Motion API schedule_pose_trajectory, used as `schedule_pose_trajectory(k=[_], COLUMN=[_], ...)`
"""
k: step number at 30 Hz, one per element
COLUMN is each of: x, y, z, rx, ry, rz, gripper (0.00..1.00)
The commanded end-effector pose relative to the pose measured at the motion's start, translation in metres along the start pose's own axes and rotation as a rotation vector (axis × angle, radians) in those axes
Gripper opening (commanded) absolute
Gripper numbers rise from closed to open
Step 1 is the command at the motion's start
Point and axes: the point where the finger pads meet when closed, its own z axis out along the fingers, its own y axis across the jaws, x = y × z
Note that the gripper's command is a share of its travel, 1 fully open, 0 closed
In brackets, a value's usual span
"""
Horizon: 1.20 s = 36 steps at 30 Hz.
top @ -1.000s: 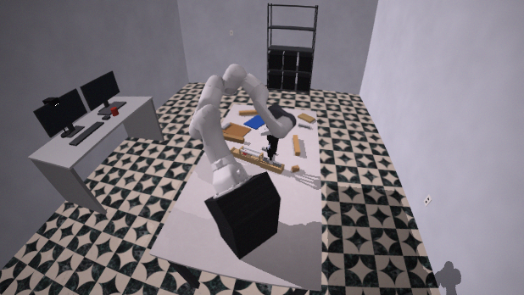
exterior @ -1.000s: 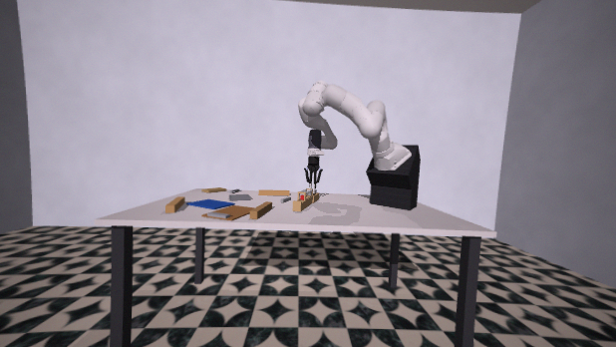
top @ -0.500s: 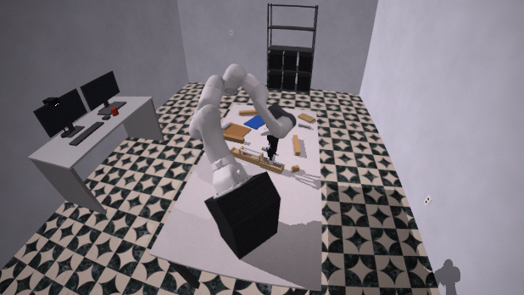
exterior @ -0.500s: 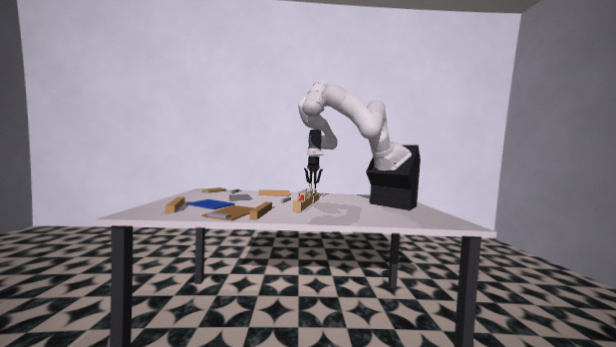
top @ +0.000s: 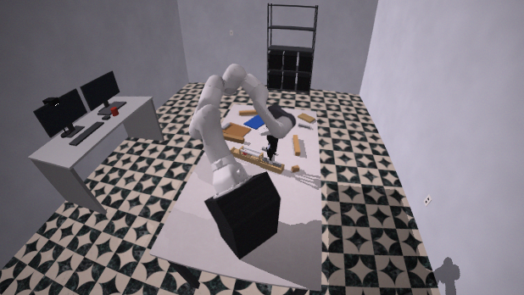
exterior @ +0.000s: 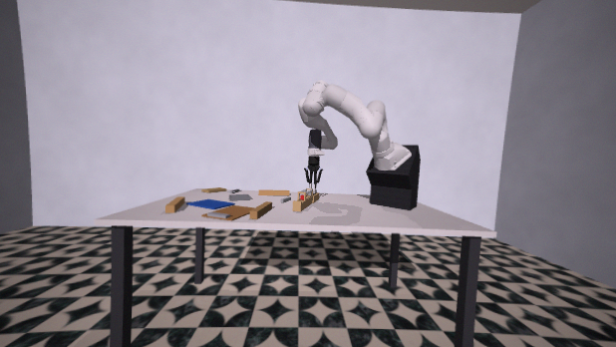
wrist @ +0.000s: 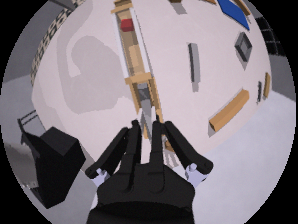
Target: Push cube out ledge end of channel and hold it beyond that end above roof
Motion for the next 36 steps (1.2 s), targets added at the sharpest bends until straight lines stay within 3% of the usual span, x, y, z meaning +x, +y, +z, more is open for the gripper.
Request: schedule_pose_trajectory(k=[1, 20, 36], x=[0.005, 0.051, 0.055], y=[0.001, -0.002, -0.002], z=[0.000, 0.000, 0.000], rx=[-0.002, -0.002, -0.002], ry=[-0.001, -0.001, -0.001], rz=[-0.005, -0.005, -0.005], gripper=[0.00, 0.00, 0.00])
